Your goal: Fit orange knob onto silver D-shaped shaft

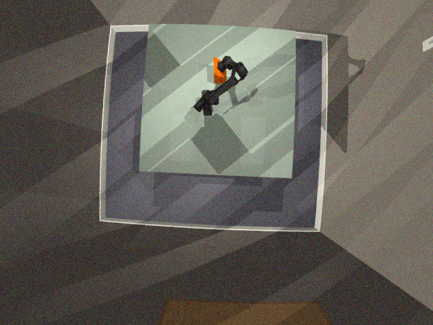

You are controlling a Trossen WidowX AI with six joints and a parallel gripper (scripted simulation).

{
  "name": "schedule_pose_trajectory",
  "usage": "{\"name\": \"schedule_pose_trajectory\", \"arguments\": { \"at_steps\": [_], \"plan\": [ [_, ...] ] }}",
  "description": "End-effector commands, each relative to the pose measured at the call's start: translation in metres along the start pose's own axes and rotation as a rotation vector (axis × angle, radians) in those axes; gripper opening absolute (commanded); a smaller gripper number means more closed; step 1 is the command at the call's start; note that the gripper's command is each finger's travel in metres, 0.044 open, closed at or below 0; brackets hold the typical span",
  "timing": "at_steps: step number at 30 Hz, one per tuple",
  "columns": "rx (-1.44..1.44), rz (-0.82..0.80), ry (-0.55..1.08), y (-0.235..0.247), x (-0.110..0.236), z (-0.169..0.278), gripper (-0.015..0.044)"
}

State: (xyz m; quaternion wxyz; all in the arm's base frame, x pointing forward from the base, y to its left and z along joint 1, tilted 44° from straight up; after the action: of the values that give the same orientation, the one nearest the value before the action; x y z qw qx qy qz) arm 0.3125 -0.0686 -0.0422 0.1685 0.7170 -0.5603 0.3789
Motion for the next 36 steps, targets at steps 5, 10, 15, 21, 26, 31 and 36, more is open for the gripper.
{"name": "schedule_pose_trajectory", "arguments": {
  "at_steps": [5,10,15,21,26,31,36],
  "plan": [
    [0.004,0.003,0.002,-0.0006,0.0025,0.0009,0.0],
    [0.014,0.003,0.002,-0.0016,0.005,0.0009,0.0],
    [0.173,0.003,0.003,-0.0022,0.0054,0.0017,0.0],
    [0.214,0.003,0.003,-0.0019,0.0041,0.0021,0.0],
    [0.214,0.003,0.003,-0.0008,0.0027,0.0014,0.0],
    [0.214,0.003,0.002,0.0001,0.0018,0.0001,0.0],
    [0.214,0.003,0.002,-0.0001,0.0001,-0.0001,0.0]
  ]
}}
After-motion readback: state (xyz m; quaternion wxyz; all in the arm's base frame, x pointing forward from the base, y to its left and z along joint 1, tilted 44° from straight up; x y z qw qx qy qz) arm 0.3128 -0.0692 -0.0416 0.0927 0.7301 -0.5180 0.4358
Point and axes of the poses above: the point midway between the two fingers, 35 mm back from their tips, its own x axis back along the fingers, its own y axis across the jaws, z = x × y, the point moved 5 cm from there along x, back along the fingers, and after that the axes turned 11 degrees about x, right-handed, at the moved point
